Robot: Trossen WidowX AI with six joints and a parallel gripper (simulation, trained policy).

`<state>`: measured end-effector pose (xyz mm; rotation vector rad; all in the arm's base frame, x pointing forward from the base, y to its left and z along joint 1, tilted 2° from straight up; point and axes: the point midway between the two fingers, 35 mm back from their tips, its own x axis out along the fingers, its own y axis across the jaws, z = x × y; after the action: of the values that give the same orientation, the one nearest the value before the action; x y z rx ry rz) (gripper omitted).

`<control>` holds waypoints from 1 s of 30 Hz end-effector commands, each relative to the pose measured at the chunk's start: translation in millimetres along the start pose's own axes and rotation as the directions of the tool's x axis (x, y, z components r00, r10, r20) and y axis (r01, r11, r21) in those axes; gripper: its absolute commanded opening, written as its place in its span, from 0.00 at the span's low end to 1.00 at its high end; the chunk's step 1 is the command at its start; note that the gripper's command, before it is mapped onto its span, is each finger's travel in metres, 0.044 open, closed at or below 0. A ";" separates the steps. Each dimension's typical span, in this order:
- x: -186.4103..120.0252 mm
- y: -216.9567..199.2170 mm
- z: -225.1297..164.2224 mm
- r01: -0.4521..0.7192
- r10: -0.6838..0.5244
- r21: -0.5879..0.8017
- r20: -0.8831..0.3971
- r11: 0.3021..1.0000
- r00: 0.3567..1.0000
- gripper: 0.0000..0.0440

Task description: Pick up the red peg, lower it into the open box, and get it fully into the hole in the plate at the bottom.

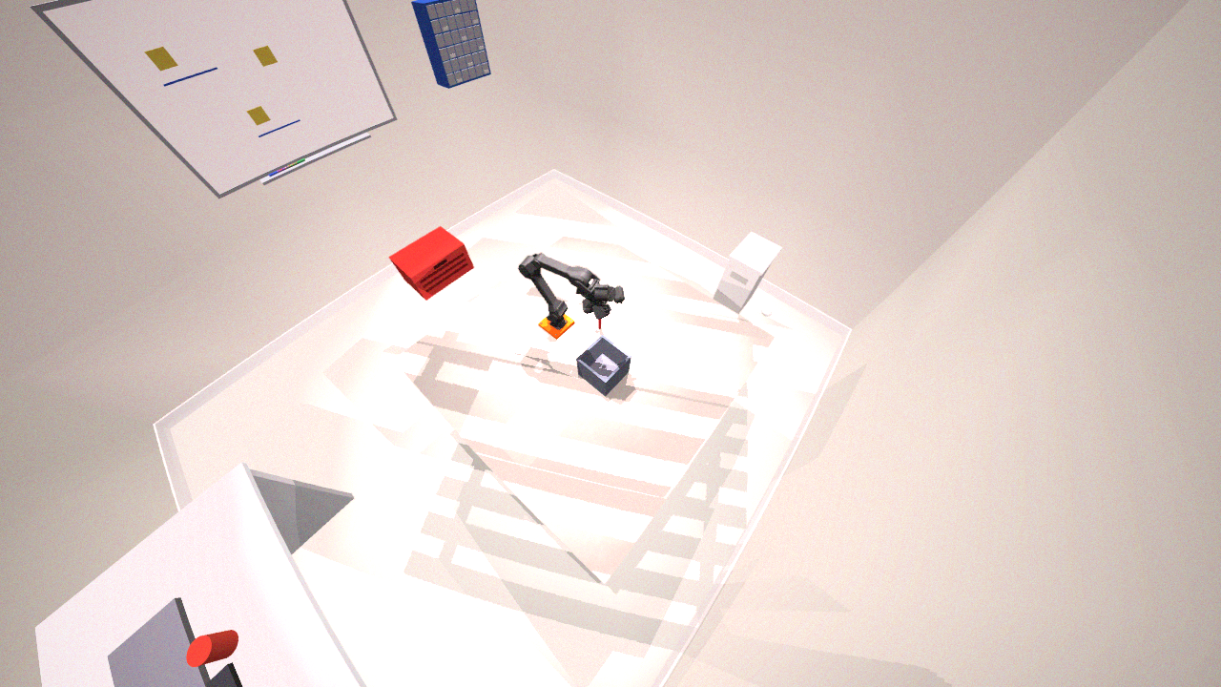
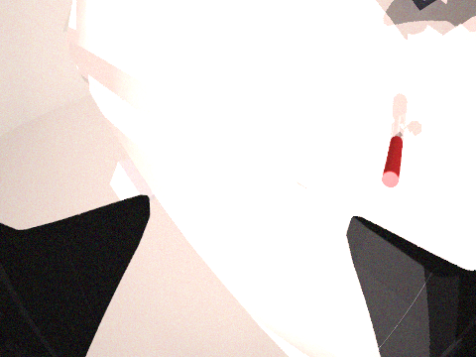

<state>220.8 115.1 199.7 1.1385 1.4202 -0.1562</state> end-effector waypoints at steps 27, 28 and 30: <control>50.9 -88.1 -23.8 0.450 -0.494 0.397 0.011 0.800 0.869 1.00; 53.3 -90.1 -22.9 0.452 -0.498 0.402 0.012 0.796 0.867 1.00; 58.1 -94.0 -21.3 0.456 -0.506 0.413 0.014 0.789 0.862 1.00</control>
<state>157.0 115.0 121.2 1.0486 1.5906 -0.8584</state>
